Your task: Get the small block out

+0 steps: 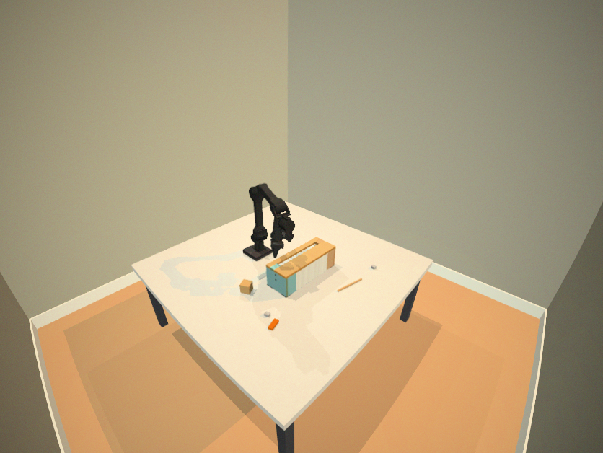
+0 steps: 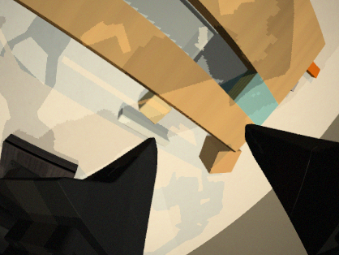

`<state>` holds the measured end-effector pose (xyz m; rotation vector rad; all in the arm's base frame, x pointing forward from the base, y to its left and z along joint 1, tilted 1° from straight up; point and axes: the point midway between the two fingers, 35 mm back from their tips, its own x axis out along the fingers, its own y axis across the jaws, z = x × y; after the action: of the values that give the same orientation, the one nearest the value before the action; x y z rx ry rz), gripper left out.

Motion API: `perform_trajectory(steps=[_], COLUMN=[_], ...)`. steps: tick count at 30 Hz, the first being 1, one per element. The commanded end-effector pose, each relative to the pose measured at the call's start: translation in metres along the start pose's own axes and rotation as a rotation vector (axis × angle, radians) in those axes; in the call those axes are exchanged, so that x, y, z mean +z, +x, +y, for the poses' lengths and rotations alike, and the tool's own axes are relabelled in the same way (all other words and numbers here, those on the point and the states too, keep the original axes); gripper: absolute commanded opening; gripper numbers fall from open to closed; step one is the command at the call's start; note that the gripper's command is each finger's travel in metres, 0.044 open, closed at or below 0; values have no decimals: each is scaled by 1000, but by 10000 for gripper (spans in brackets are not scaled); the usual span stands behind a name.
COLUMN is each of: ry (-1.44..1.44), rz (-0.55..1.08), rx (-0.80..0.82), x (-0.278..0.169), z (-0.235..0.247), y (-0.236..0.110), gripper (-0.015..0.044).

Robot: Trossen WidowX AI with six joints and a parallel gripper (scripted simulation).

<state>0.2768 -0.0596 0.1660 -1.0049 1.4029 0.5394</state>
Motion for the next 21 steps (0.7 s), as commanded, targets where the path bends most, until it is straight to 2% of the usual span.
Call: perform_trajectory(steps=[1, 9, 21], ry=[644, 1492, 2307], rz=[-72, -134, -149], rx=[22, 121, 289], x=[-8, -15, -22], z=[0, 2, 3], y=[-1, 0, -1], gripper=[285, 285, 285])
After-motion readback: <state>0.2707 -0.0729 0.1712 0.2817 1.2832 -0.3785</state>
